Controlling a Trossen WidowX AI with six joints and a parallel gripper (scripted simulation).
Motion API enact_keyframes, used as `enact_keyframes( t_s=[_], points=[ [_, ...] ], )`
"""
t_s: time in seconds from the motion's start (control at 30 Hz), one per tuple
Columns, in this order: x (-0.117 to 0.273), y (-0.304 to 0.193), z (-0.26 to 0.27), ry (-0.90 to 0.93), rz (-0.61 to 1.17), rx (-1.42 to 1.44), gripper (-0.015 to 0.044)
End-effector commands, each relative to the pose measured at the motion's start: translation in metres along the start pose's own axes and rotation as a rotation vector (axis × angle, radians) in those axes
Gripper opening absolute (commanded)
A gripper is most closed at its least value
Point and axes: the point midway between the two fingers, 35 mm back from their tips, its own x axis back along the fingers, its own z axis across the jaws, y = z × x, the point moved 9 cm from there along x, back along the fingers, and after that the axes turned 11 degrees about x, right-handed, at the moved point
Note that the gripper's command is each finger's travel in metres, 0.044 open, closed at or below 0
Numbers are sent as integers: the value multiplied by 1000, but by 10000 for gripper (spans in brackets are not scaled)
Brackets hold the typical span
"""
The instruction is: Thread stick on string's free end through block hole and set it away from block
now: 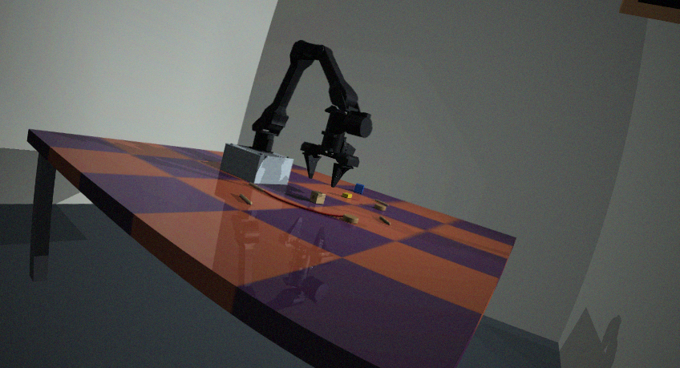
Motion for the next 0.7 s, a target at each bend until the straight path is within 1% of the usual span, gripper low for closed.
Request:
enact_keyframes(
  t_s=[0.0,0.23,0.47,0.5,0.67],
  points=[
    [0,0,1,-7,-10,31,440],
    [0,-1,1,-7,-10,31,440],
    [0,-1,1,-7,-10,31,256],
    [0,-1,1,-7,-10,31,241],
    [0,-1,1,-4,-5,27,241]
  ],
)
